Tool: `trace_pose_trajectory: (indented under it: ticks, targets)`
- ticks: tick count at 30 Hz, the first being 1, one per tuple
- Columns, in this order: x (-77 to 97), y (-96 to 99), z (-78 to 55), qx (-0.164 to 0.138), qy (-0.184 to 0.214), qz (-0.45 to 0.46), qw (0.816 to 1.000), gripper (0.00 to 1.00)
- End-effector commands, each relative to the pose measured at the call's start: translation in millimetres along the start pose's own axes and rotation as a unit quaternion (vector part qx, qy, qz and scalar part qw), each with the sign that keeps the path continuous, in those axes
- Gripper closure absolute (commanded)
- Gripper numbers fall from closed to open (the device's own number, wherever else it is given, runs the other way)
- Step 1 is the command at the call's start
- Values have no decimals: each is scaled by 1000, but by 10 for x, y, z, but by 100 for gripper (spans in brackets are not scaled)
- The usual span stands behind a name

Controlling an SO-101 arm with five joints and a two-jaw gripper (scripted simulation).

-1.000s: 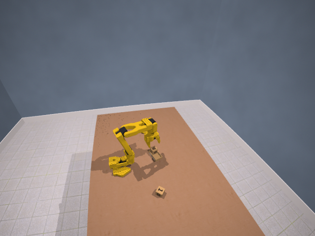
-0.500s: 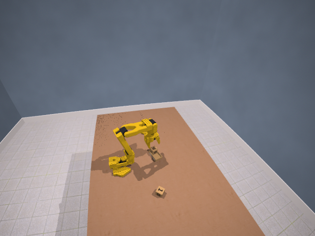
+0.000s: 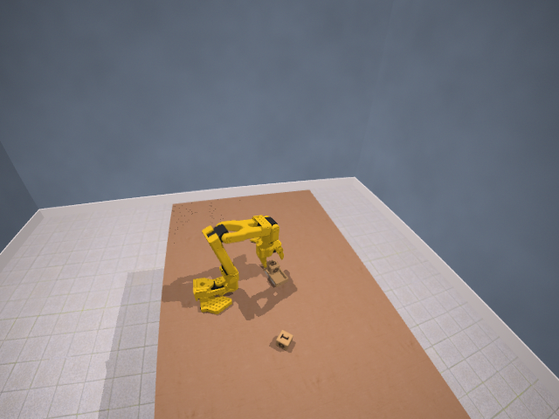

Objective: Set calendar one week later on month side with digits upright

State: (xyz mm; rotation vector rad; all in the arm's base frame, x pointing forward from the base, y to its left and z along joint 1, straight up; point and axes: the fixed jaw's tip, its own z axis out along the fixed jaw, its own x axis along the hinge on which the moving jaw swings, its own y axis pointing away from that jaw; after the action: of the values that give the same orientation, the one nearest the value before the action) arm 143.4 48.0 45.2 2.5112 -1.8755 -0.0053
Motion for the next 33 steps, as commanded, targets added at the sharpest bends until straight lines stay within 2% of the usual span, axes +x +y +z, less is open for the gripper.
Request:
trace_pose_trajectory:
  ticks: [1,15,33]
  targets:
    - [-15,-34,37,13,-1,1,1000,65]
    - [-14,-24,155,13,-1,1,1000,65]
    - [-14,-30,162,13,-1,1,1000,66]
